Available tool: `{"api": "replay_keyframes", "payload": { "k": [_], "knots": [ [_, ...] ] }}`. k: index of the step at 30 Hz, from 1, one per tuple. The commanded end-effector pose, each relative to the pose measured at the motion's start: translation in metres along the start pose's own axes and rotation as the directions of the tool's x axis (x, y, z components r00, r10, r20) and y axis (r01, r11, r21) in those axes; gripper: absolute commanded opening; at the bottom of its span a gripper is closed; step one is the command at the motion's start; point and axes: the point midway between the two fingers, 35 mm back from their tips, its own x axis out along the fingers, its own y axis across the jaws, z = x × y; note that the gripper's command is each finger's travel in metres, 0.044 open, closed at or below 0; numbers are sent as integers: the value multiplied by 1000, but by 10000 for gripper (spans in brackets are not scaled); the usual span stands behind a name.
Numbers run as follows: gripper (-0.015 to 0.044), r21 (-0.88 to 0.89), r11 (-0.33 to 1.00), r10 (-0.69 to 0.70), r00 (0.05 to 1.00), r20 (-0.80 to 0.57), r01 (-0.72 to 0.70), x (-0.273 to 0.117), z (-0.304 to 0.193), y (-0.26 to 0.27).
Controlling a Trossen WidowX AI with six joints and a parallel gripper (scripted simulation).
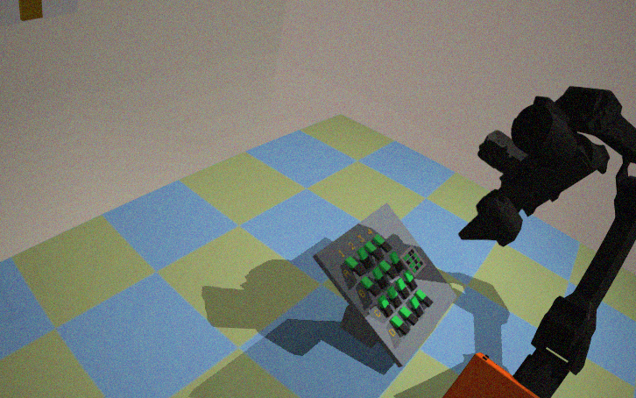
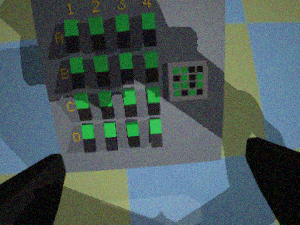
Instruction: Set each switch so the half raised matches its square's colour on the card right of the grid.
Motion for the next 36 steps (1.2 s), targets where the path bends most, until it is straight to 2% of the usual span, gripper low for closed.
{"api": "replay_keyframes", "payload": {
  "k": [1, 3, 9, 15, 18, 36],
  "knots": [
    [374, 0, 1000, 0, 1000, -1, 0, 2, 1, 2],
    [321, 0, 1000, 0, 1000, -7, 0, 18, 11, 18],
    [164, 0, 1000, -6, 999, -31, 6, 99, 42, 72],
    [6, 1, 1000, -5, 1000, -27, 5, 110, 43, 73],
    [0, 1, 1000, -8, 1000, -6, 8, 135, 41, 72],
    [0, 1, 1000, -9, 1000, -4, 9, 155, 41, 72]
  ]
}}
